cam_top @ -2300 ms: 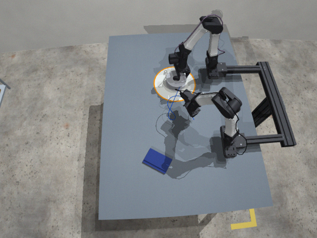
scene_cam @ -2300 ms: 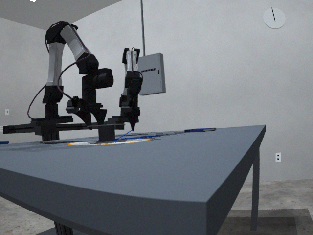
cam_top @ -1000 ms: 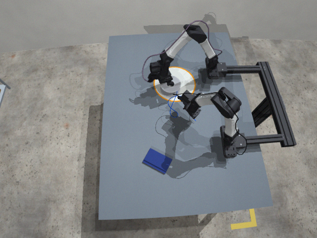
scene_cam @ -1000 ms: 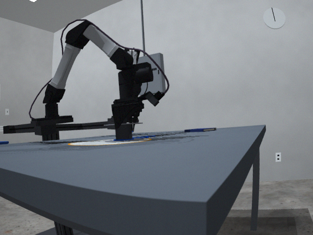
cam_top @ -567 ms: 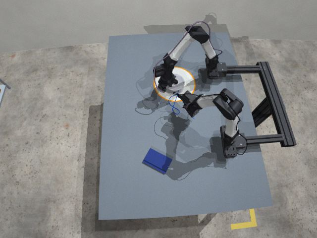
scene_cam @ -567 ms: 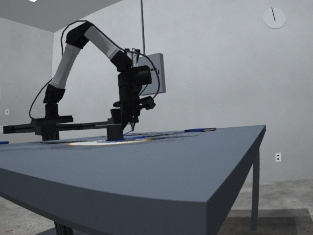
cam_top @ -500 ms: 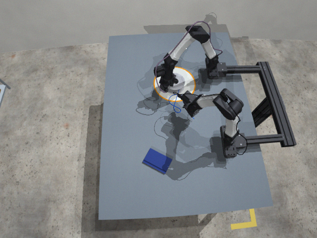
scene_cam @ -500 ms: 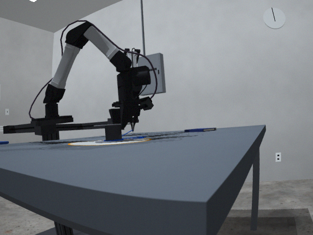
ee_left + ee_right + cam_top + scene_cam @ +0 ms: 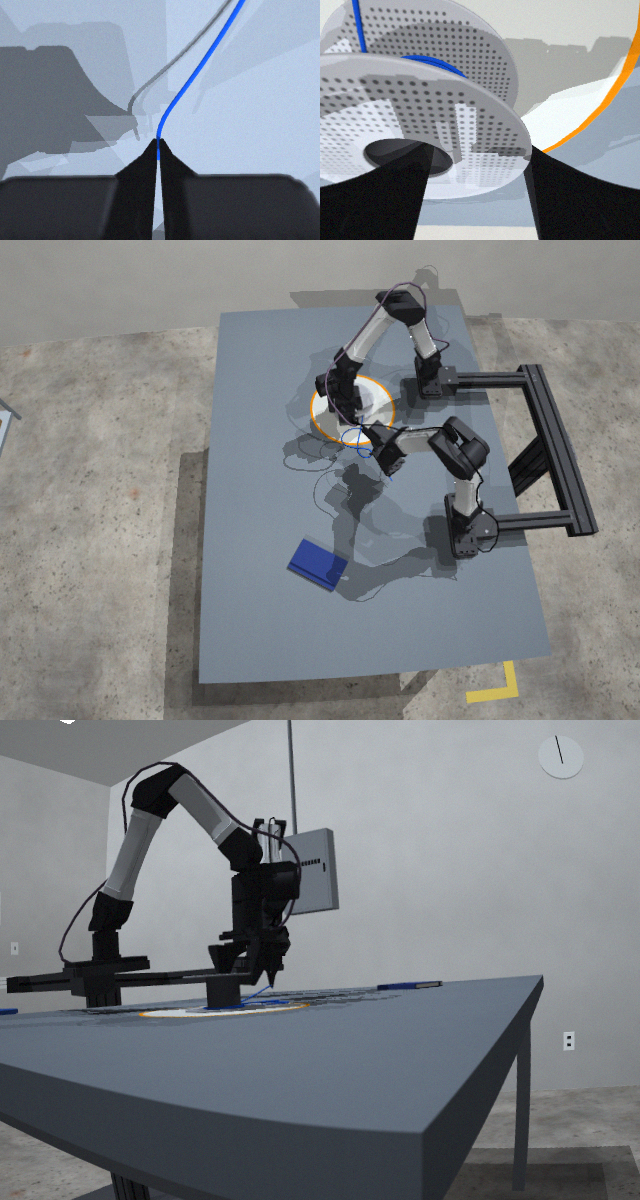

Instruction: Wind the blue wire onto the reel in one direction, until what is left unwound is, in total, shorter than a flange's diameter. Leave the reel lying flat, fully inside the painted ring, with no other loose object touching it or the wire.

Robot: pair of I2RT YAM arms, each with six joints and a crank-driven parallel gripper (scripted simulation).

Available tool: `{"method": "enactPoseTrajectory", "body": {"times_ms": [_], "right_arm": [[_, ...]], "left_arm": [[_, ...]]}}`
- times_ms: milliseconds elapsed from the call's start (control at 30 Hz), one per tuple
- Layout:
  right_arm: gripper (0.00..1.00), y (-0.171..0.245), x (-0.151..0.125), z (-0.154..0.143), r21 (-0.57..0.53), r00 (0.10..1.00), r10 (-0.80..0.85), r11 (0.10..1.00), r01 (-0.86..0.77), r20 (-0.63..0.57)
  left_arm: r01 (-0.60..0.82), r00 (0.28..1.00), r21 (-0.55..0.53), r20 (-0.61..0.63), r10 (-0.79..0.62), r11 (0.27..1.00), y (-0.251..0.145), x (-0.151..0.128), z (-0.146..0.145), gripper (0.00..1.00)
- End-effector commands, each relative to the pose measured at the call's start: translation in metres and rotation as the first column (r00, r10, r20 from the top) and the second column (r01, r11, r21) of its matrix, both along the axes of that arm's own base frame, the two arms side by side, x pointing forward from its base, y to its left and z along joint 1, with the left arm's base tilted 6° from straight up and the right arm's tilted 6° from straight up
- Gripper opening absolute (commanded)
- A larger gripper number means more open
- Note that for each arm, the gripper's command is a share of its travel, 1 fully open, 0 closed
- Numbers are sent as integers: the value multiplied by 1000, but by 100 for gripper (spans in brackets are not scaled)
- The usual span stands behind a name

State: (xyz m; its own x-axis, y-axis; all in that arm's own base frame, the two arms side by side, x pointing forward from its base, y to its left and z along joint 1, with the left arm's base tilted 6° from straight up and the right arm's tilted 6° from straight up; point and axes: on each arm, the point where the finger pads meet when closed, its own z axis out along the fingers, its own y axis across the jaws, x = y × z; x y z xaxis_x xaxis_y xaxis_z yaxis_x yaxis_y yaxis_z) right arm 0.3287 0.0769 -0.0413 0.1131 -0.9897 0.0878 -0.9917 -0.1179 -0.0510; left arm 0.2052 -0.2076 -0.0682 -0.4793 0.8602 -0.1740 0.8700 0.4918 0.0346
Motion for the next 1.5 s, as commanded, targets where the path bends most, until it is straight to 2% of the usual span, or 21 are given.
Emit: {"method": "enactPoseTrajectory", "body": {"times_ms": [0,100,267,333,400,633,833,967,1100,1167,1200,1467], "right_arm": [[77,-3,-1,4,9,1000,29,1000,-29,2],[77,-1,-1,14,9,1000,29,1000,-29,2],[77,8,2,64,9,1000,29,1000,-29,2],[77,10,3,75,9,1000,29,1000,-29,2],[77,22,0,71,9,1000,29,1000,-29,2],[77,16,-1,58,12,1000,-20,1000,20,5],[77,2,-7,42,32,959,-282,959,282,21],[77,-7,-19,38,60,819,-573,819,571,33],[77,-16,-30,38,82,652,-757,653,753,32],[77,-16,-30,38,82,652,-757,653,753,32],[77,-17,-33,39,94,526,-850,526,845,30],[77,-19,-62,47,112,64,-998,64,992,6]], "left_arm": [[29,999,-3,22,-29,1000,-5,5,6,0],[41,999,-2,22,-41,999,-5,5,5,0],[61,998,-5,23,-60,998,-4,4,4,0],[62,998,-5,23,-62,998,-4,4,4,0],[63,998,-4,23,-63,998,-3,3,4,0],[64,998,-4,23,-64,998,-3,2,3,0],[71,997,-3,24,-71,997,-3,1,2,0],[72,997,-3,25,-72,997,-3,1,2,0],[73,997,-3,25,-73,997,-4,2,2,0],[73,997,-3,25,-73,997,-4,2,2,0],[73,997,-3,25,-73,997,-4,2,2,0],[73,997,-3,25,-73,997,-5,3,2,0]]}}
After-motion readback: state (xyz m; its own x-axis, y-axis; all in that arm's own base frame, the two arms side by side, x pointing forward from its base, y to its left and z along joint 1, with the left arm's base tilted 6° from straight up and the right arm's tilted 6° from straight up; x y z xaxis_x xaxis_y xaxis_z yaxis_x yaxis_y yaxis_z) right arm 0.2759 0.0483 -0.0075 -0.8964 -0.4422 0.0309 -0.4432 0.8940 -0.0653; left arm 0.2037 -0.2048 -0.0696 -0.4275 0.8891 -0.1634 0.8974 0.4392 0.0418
